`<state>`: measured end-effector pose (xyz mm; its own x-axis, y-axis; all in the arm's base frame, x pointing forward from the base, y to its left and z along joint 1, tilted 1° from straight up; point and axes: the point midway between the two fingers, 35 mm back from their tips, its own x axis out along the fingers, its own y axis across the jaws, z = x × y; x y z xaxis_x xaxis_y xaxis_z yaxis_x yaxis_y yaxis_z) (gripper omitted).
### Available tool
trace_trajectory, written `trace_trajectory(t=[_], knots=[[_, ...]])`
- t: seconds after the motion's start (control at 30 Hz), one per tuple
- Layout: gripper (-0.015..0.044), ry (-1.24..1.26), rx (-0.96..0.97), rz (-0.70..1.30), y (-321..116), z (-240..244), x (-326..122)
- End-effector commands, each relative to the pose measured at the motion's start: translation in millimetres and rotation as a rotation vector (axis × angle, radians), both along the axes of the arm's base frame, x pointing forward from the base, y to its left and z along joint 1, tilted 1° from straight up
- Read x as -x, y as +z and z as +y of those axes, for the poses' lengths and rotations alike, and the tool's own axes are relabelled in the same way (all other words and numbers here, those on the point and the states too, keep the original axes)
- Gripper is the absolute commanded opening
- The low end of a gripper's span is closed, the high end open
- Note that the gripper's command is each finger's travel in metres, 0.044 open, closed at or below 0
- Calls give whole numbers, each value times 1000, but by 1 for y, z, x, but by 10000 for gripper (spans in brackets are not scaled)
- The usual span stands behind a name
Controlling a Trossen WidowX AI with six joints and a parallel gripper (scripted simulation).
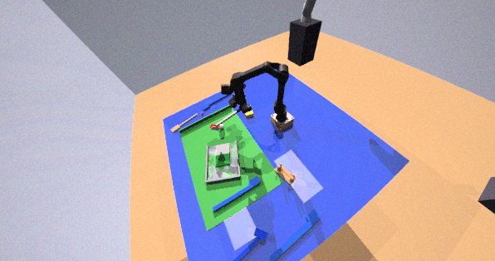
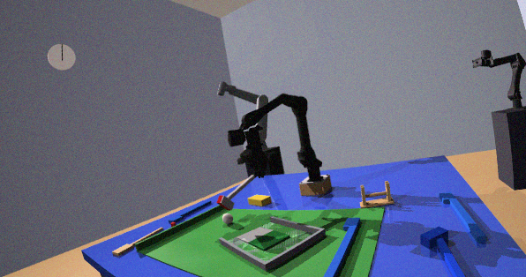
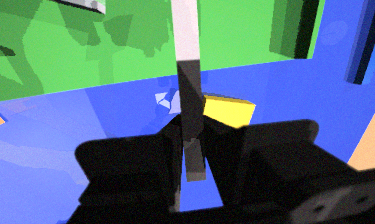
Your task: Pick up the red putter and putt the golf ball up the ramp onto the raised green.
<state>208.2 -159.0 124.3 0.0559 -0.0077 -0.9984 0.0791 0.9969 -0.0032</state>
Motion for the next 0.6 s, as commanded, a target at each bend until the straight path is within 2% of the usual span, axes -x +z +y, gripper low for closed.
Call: trace_trajectory(t=[0.0,0.23,0.57], knots=[[0,-130,9,5,4,-16,16],[0,-299,15,18,6,-34,39],[0,-303,15,19,-4,-36,39]])
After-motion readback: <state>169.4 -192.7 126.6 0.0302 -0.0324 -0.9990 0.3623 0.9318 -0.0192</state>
